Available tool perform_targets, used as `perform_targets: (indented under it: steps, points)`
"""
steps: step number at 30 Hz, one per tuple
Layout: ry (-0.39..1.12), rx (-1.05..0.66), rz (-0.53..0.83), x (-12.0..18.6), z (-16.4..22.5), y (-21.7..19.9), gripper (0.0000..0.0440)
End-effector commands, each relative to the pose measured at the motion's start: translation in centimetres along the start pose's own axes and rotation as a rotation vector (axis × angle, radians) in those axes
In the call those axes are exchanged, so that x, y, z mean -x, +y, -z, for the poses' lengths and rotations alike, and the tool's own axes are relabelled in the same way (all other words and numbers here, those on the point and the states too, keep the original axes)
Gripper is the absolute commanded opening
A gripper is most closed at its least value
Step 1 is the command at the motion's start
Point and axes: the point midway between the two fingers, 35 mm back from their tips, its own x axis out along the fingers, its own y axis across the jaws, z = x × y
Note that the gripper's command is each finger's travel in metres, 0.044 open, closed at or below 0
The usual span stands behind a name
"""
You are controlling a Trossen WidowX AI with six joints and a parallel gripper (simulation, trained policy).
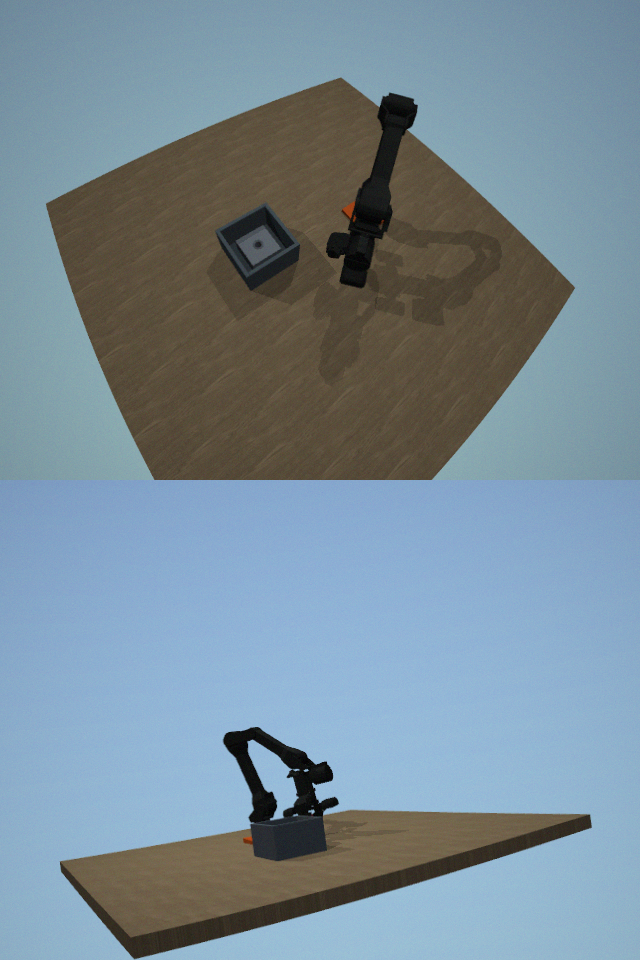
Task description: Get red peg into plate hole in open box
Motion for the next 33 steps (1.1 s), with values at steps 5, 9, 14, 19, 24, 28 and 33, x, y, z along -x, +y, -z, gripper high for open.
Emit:
perform_targets:
  steps: [5,9,14,19,24,28,33]
  points:
    - [-0.052,0.054,-0.035,2.1,-1.2,0.8,0.0000]
    - [-0.092,0.096,-0.055,3.7,-2.0,1.1,0.0000]
    - [-0.145,0.133,-0.084,5.9,-3.2,1.8,0.0000]
    - [-0.197,0.153,-0.108,8.2,-4.6,2.4,0.0000]
    - [-0.249,0.155,-0.123,10.1,-6.3,2.9,0.0000]
    - [-0.285,0.137,-0.127,11.0,-8.1,3.1,0.0000]
    - [-0.323,0.104,-0.126,11.7,-10.3,3.3,0.0000]
